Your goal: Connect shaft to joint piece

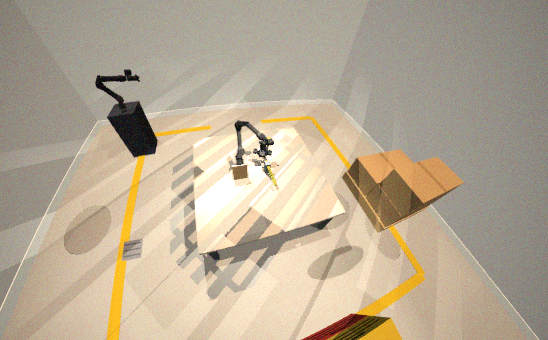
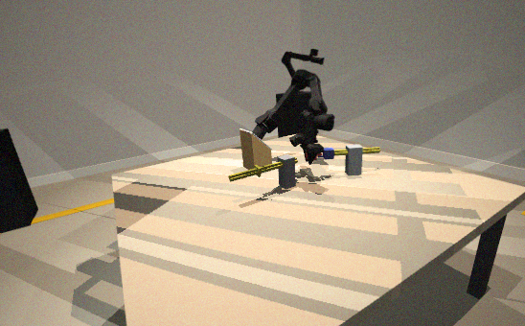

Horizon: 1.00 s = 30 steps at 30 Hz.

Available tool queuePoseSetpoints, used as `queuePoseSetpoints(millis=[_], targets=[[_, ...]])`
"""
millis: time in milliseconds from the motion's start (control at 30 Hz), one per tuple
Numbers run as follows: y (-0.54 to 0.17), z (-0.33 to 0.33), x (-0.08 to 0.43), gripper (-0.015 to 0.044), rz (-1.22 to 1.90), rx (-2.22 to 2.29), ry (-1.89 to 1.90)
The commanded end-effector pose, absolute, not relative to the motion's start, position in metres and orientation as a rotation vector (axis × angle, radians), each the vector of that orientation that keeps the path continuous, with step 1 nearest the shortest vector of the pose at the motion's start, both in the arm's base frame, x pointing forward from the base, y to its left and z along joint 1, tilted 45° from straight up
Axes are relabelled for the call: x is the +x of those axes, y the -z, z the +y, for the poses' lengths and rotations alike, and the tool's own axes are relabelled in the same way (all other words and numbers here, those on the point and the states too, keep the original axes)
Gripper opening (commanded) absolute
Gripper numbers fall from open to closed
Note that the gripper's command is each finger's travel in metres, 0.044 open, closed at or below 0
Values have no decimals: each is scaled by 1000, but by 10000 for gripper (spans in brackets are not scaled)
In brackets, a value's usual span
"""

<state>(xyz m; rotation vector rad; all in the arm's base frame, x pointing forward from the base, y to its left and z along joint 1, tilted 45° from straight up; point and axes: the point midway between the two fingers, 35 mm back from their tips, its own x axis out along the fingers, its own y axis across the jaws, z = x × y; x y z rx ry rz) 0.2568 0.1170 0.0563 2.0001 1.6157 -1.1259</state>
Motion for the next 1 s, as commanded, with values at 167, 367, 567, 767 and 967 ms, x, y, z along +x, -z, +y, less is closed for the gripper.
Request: queuePoseSetpoints(millis=[167, 367, 567, 767, 967], targets=[[-54, 116, 263, 0, 1652, 1934, 952], [-53, 116, 267, 0, 1670, 1892, 851], [-52, 116, 271, 0, 1688, 1847, 750], [-52, 116, 274, 0, 1700, 1817, 682], [-52, 116, 274, 0, 1701, 1812, 674]])
